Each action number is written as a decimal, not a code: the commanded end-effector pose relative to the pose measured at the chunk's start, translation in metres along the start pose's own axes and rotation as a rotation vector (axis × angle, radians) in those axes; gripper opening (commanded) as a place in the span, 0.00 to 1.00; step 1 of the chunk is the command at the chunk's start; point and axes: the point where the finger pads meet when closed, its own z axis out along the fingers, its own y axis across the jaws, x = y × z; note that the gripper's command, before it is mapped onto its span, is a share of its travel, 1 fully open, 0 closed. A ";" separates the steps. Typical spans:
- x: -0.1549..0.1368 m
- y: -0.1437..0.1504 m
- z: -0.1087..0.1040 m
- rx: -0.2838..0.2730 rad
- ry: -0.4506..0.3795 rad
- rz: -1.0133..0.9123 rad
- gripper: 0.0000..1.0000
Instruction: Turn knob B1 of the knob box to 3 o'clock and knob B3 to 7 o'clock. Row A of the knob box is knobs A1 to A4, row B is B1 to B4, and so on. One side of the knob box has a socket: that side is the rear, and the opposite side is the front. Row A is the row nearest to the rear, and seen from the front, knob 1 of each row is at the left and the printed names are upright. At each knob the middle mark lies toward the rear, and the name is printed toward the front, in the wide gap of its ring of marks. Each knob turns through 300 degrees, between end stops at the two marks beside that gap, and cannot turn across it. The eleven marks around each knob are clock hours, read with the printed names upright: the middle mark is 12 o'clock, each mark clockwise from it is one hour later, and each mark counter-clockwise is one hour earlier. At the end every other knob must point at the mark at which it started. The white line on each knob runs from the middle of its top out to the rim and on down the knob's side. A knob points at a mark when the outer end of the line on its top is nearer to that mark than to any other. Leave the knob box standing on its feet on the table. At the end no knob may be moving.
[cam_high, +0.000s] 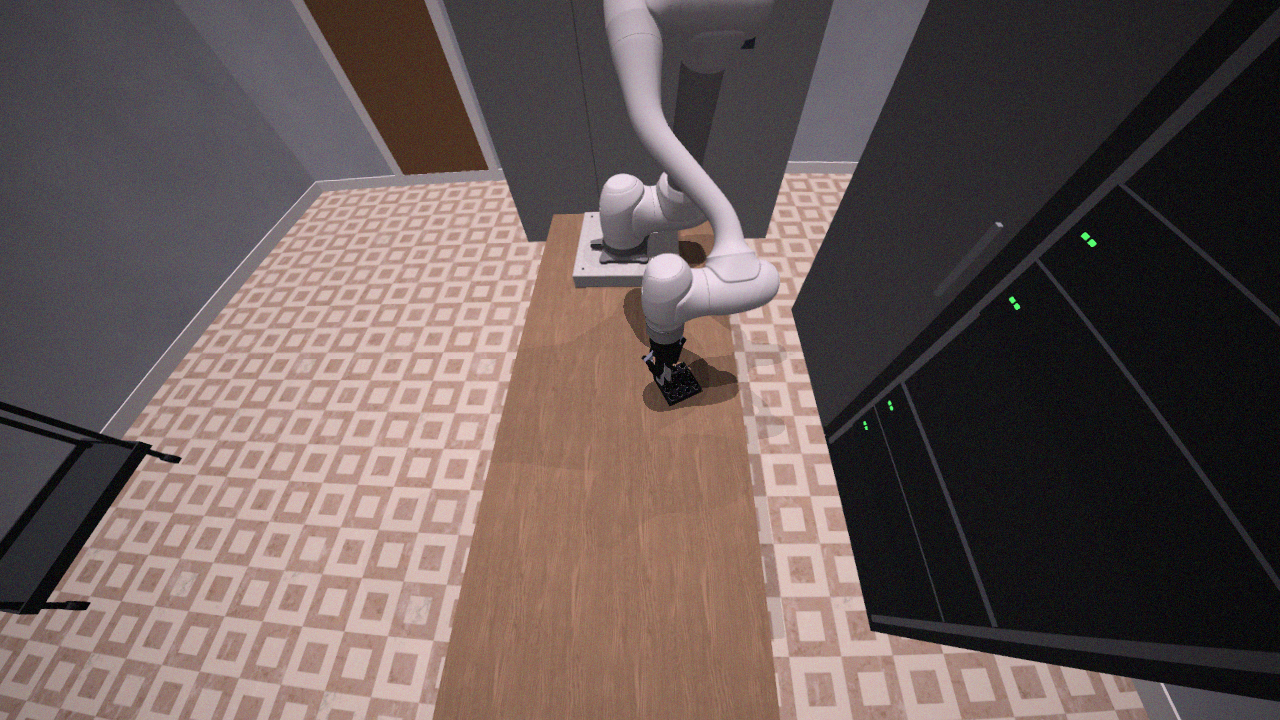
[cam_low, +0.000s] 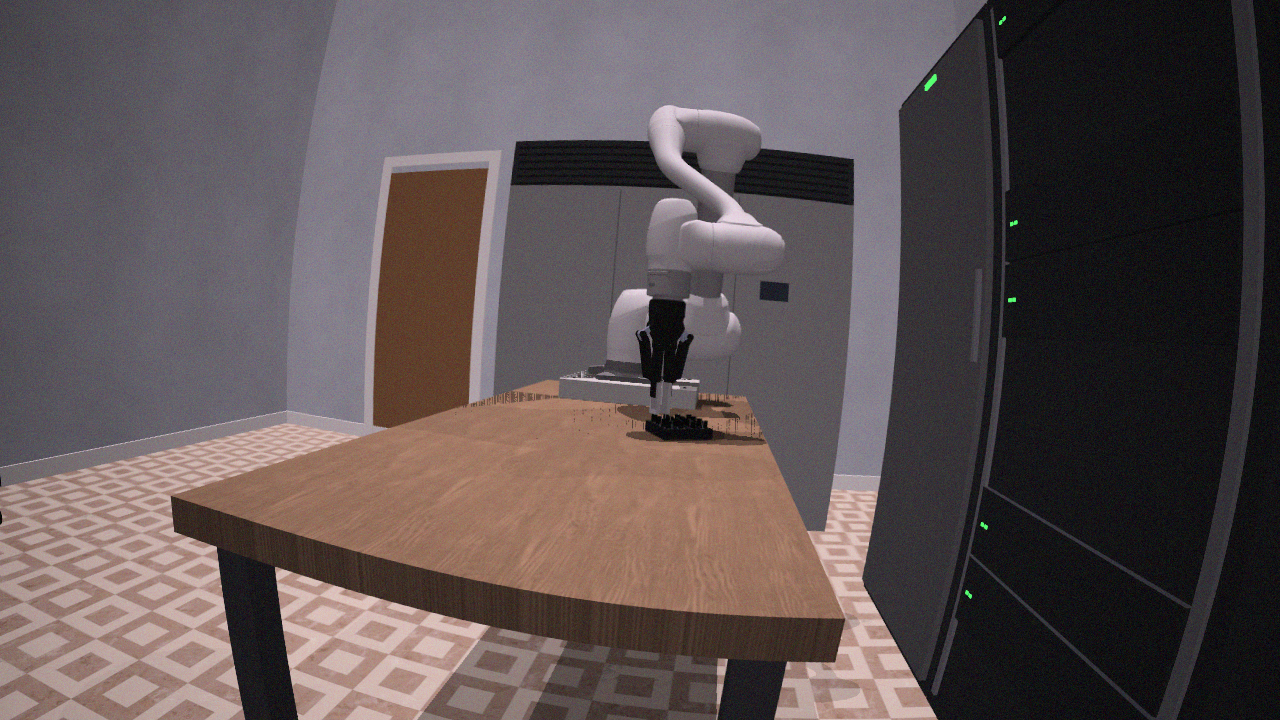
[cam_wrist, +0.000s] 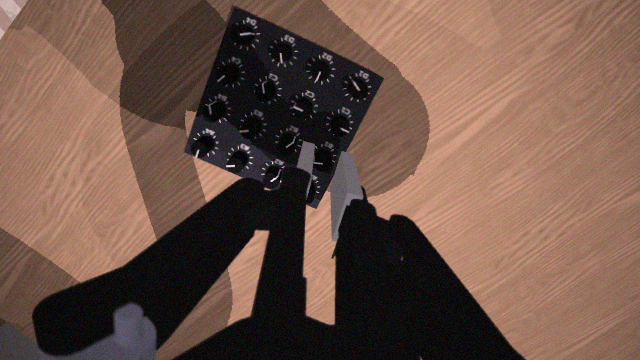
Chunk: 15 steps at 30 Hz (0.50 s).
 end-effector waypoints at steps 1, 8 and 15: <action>0.000 0.000 0.000 0.000 0.000 0.000 0.12; 0.000 0.000 0.002 0.000 0.000 0.000 0.12; 0.000 0.000 0.005 0.000 0.000 0.000 0.12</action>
